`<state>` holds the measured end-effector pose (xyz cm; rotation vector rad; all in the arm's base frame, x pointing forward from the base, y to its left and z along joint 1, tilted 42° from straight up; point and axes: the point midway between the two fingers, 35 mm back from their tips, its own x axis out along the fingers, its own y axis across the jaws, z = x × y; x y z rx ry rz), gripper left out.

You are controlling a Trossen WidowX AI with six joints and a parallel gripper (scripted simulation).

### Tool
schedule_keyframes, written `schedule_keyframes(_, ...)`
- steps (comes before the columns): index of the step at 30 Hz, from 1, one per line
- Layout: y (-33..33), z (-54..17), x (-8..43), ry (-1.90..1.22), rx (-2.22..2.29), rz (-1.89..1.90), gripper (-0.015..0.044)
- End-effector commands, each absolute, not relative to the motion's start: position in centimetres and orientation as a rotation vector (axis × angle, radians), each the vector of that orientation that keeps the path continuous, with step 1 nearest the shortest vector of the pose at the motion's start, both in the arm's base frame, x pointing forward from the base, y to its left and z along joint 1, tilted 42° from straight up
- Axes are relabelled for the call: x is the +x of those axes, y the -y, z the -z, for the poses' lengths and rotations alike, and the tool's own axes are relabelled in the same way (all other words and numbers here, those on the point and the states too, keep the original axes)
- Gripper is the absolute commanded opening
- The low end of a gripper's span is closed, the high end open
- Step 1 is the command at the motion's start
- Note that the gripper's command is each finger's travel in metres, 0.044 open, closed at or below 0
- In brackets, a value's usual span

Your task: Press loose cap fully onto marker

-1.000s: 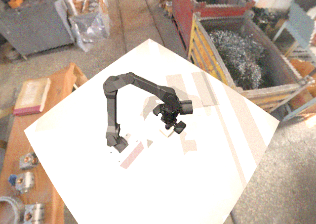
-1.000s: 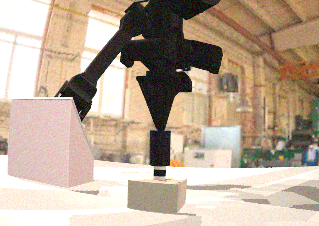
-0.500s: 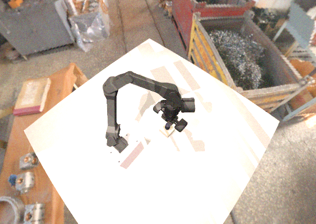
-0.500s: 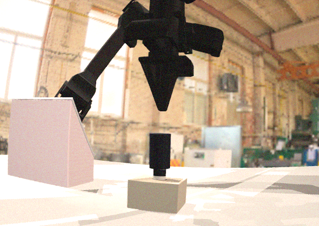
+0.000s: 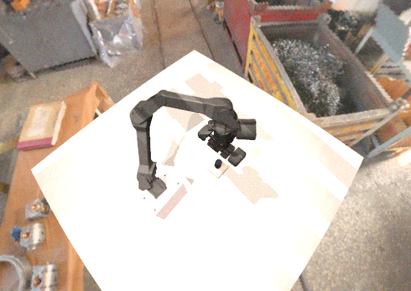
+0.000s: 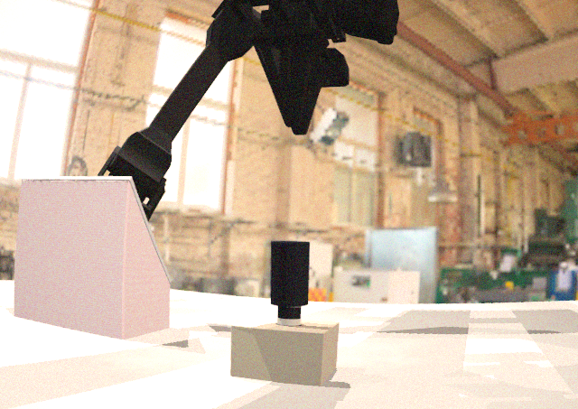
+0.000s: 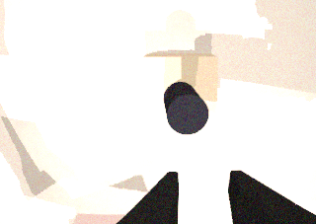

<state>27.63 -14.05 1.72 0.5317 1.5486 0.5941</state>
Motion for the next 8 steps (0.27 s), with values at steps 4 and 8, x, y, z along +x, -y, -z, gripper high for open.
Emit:
schedule_keyframes(4, 14.17, -1.84, 27.61, -1.549, 0.526, -0.597, 0.0289)
schedule_keyframes(8, 14.17, -1.84, 27.61, -1.549, 0.526, -0.597, 0.0394)
